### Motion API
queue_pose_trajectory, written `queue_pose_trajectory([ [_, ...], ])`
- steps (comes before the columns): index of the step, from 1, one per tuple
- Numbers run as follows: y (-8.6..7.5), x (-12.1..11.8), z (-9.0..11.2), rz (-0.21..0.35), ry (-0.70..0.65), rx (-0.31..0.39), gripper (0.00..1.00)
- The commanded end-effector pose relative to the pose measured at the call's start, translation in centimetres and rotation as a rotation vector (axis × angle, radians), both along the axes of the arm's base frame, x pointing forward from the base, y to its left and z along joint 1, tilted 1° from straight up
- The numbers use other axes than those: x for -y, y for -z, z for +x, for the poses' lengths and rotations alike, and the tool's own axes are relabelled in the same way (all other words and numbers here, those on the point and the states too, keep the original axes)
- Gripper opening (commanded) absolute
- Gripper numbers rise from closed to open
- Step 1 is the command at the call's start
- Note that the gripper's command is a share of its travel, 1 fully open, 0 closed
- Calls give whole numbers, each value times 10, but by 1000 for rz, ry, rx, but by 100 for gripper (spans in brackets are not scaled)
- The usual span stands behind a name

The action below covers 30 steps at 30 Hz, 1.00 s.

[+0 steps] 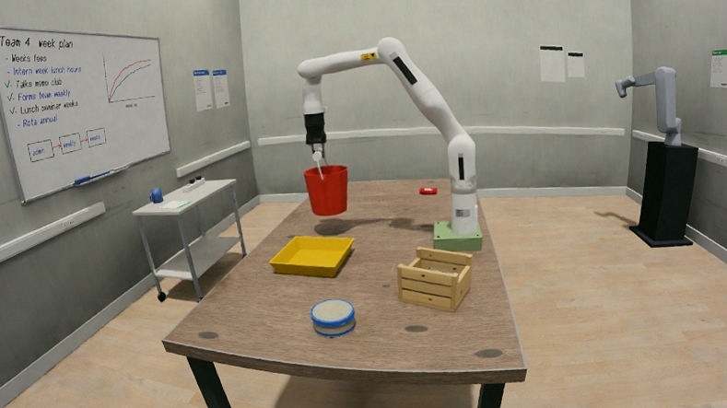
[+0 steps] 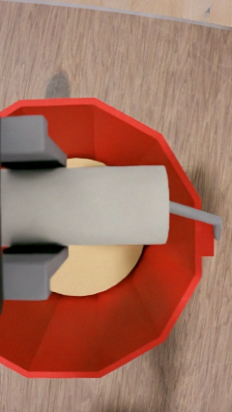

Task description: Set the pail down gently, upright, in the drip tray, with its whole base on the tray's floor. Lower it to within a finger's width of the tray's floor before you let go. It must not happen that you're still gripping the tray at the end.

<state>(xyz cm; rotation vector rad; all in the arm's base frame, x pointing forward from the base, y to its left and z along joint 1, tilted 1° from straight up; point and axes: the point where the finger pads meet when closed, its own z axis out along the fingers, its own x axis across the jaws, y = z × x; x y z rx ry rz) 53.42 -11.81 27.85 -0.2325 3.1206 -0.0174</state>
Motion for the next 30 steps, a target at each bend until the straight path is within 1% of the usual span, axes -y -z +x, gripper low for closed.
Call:
queue_pose_trajectory([
  [1,-1,-1,0,-1,0,3,0],
  [16,-1,-8,0,0,0,3,0],
  [30,-1,-25,-1,0,0,3,0],
])
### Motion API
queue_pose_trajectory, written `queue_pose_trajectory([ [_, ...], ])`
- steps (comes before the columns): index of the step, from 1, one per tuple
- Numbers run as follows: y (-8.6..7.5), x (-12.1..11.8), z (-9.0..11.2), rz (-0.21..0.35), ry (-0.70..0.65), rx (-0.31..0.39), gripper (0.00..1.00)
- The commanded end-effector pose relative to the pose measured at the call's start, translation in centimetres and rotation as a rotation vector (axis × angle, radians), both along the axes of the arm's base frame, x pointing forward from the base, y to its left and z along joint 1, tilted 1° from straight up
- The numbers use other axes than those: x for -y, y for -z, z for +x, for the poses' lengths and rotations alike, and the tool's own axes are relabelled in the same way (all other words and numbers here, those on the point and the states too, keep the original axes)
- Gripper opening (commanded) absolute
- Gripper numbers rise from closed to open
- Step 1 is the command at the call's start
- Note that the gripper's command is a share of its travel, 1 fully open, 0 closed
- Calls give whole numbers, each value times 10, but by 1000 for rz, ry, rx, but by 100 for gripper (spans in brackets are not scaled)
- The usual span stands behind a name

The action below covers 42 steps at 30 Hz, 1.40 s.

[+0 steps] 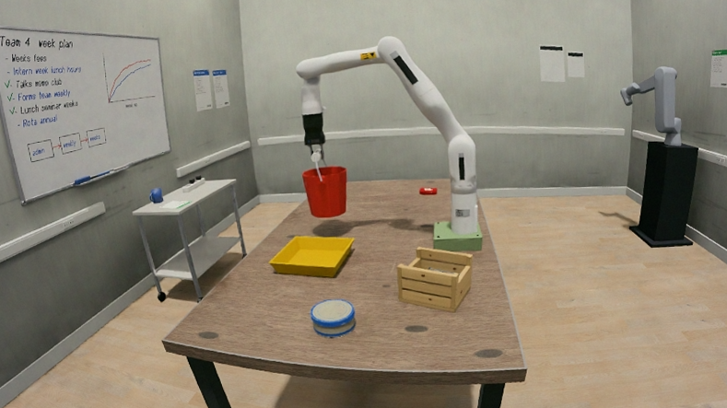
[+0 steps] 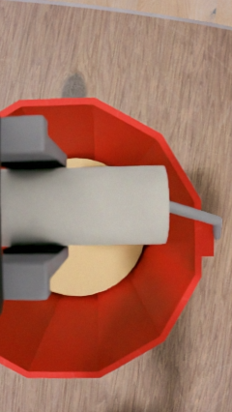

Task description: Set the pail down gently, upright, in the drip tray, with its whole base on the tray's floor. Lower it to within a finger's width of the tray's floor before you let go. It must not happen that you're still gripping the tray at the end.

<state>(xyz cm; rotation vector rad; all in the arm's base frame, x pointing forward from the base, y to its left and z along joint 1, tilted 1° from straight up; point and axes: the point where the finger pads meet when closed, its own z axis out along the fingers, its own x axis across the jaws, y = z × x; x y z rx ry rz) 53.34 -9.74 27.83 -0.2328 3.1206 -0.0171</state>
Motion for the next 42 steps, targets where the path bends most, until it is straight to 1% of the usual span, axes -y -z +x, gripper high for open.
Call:
queue_pose_trajectory([
  [1,-1,-6,0,-1,0,3,0],
  [3,-1,-6,0,-1,0,3,0],
  [18,-1,-34,-1,0,0,3,0],
  [20,-1,-34,-1,0,0,3,0],
  [35,-1,-71,-2,0,0,3,0],
  [37,-1,-71,-2,0,0,3,0],
  [42,0,-85,-3,0,0,3,0],
])
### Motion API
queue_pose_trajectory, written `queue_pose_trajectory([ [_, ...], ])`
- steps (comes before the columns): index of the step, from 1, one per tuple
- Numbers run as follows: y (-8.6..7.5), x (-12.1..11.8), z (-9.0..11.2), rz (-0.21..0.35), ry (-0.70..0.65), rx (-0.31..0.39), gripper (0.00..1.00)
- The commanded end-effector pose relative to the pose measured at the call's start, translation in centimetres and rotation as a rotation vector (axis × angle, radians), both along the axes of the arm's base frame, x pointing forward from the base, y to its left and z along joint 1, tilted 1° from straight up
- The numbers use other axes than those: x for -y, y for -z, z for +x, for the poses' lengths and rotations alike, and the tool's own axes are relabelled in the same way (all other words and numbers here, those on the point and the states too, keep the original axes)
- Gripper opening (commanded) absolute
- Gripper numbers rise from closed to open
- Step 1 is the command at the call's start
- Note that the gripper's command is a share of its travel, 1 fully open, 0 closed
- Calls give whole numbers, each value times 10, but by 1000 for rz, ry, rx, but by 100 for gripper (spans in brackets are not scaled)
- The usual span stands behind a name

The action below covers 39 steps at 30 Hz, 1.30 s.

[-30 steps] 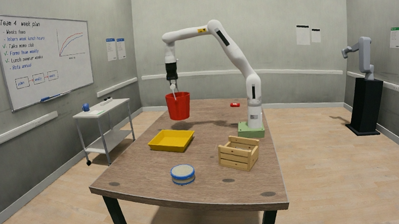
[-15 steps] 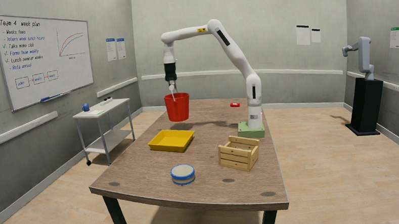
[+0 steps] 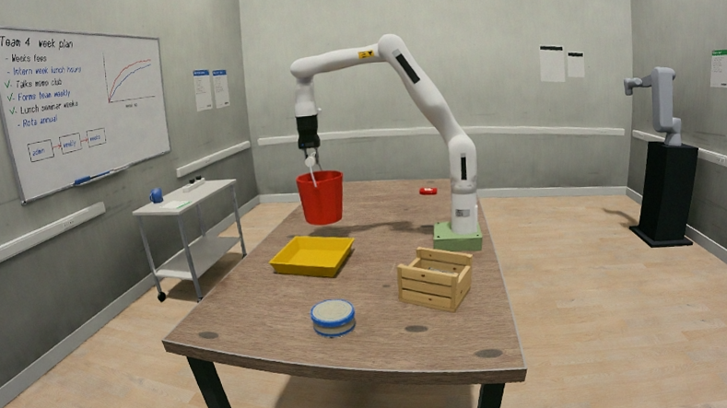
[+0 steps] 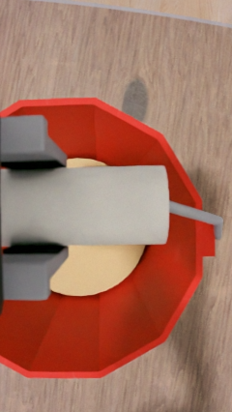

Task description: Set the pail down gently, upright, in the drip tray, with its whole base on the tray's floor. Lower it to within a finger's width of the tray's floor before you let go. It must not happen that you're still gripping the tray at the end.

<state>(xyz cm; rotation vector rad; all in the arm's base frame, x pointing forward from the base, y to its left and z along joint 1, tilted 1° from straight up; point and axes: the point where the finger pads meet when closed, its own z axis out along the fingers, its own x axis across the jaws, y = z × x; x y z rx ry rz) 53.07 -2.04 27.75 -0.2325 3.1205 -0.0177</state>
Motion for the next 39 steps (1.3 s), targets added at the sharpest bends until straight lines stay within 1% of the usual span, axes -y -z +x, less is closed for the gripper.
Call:
queue_pose_trajectory([
  [1,-1,-11,0,0,0,3,0],
  [10,-1,-36,-1,0,0,3,0],
  [12,-1,-36,-1,0,0,3,0],
  [27,-1,-79,-2,0,0,3,0],
  [29,-1,-79,-2,0,0,3,0],
  [39,0,-106,-3,0,0,3,0],
])
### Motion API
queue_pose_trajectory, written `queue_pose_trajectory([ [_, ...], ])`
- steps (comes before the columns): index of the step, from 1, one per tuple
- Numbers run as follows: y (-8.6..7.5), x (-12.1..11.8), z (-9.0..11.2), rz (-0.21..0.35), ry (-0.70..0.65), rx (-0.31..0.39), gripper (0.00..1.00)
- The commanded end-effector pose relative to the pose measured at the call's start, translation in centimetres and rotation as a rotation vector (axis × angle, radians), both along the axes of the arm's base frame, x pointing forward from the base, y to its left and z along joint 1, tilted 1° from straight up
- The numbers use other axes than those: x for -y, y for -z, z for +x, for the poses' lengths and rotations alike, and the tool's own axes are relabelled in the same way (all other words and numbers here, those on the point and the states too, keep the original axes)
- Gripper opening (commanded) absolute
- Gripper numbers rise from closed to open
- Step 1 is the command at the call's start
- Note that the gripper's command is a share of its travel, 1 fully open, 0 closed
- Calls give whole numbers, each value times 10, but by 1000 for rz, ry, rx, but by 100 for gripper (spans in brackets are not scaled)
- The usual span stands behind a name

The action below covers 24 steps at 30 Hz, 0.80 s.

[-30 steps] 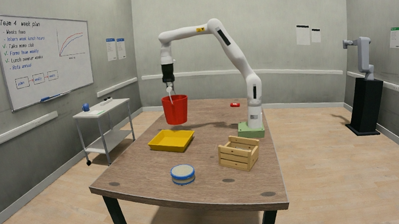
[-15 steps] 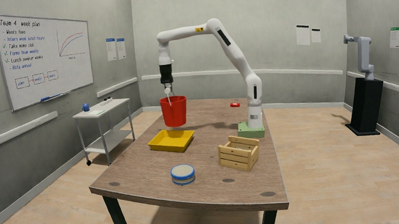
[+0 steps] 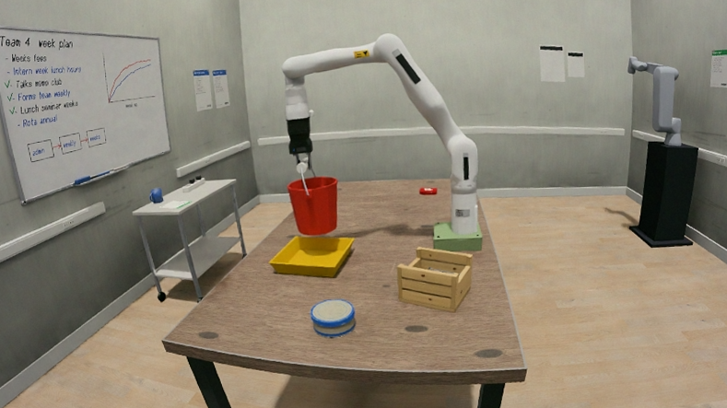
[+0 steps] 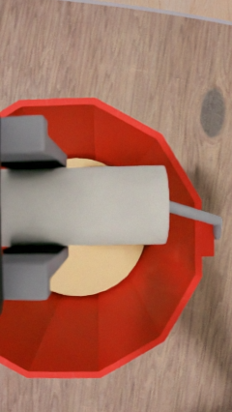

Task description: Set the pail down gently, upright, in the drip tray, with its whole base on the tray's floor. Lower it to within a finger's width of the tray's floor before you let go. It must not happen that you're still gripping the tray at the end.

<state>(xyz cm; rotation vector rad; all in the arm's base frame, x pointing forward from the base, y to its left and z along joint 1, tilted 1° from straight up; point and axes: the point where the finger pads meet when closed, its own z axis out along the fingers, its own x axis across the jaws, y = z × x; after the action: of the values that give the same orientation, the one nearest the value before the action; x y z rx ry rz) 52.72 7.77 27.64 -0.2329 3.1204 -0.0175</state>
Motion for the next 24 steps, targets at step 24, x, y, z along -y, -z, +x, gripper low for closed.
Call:
queue_pose_trajectory([
  [24,-1,-54,-1,1,0,3,0],
])
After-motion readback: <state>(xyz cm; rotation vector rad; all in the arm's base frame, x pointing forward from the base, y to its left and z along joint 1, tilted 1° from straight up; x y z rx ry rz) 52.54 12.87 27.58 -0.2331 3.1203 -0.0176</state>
